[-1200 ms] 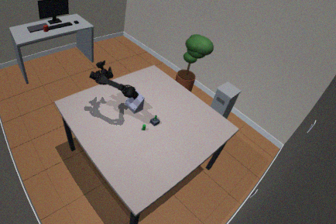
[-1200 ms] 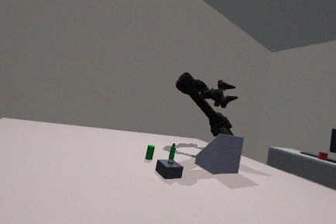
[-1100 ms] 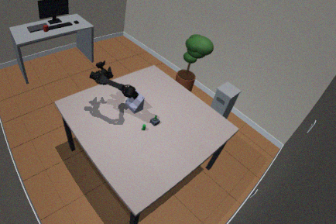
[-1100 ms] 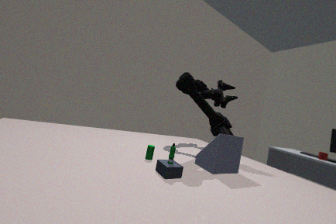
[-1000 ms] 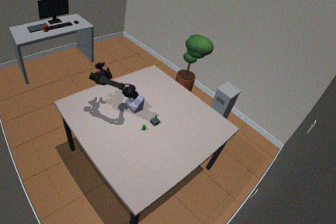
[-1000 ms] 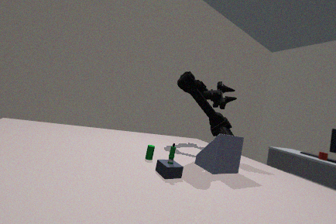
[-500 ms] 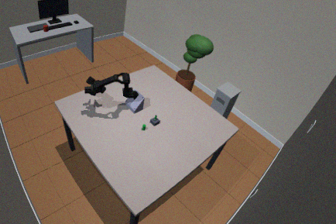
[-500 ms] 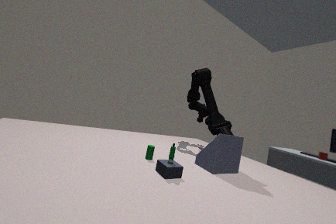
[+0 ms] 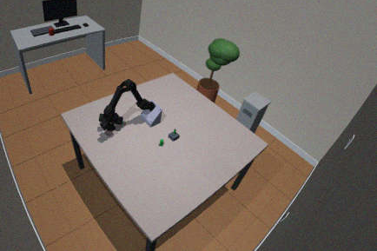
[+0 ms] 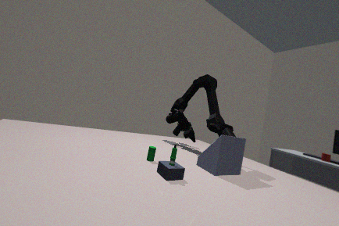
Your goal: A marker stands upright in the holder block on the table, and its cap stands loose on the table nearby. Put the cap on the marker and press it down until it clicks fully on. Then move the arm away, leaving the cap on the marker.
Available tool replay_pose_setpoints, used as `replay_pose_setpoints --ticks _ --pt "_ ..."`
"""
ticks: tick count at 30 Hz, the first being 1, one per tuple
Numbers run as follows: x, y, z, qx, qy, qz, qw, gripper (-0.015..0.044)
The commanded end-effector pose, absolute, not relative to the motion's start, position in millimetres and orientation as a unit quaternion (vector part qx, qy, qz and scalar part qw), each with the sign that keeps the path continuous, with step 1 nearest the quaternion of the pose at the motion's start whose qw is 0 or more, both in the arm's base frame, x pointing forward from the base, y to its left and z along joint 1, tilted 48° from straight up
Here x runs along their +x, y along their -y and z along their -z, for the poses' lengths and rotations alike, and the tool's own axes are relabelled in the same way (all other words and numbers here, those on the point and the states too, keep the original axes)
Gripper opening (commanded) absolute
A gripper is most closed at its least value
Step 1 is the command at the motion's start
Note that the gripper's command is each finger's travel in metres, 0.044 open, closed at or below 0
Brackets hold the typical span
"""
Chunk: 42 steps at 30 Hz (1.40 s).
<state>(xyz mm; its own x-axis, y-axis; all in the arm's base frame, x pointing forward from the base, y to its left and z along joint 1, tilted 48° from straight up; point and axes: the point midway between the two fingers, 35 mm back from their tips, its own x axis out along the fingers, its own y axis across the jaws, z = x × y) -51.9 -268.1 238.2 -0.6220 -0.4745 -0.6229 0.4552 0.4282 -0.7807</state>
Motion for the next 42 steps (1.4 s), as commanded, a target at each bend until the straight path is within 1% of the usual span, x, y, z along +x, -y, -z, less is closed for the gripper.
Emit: replay_pose_setpoints --ticks 1,7,11,17,22,28,33,38,42 --pt "3 280 -226 -0.055 -0.732 0.482 0.478 0.024" --pt "81 278 -210 -0.135 -0.736 0.407 0.524 0.024" --pt "135 262 -196 -0.191 -0.736 0.351 0.546 0.024" --pt "207 217 -173 -0.273 -0.735 0.261 0.563 0.024" --pt "253 163 -152 -0.345 -0.726 0.189 0.564 0.024" --pt "294 87 -130 -0.436 -0.703 0.109 0.551 0.024" --pt "310 28 -114 -0.502 -0.678 0.057 0.534 0.024" --pt "310 26 -109 -0.504 -0.677 0.055 0.533 0.024" --pt "312 50 -88 -0.504 -0.677 0.056 0.533 0.024"
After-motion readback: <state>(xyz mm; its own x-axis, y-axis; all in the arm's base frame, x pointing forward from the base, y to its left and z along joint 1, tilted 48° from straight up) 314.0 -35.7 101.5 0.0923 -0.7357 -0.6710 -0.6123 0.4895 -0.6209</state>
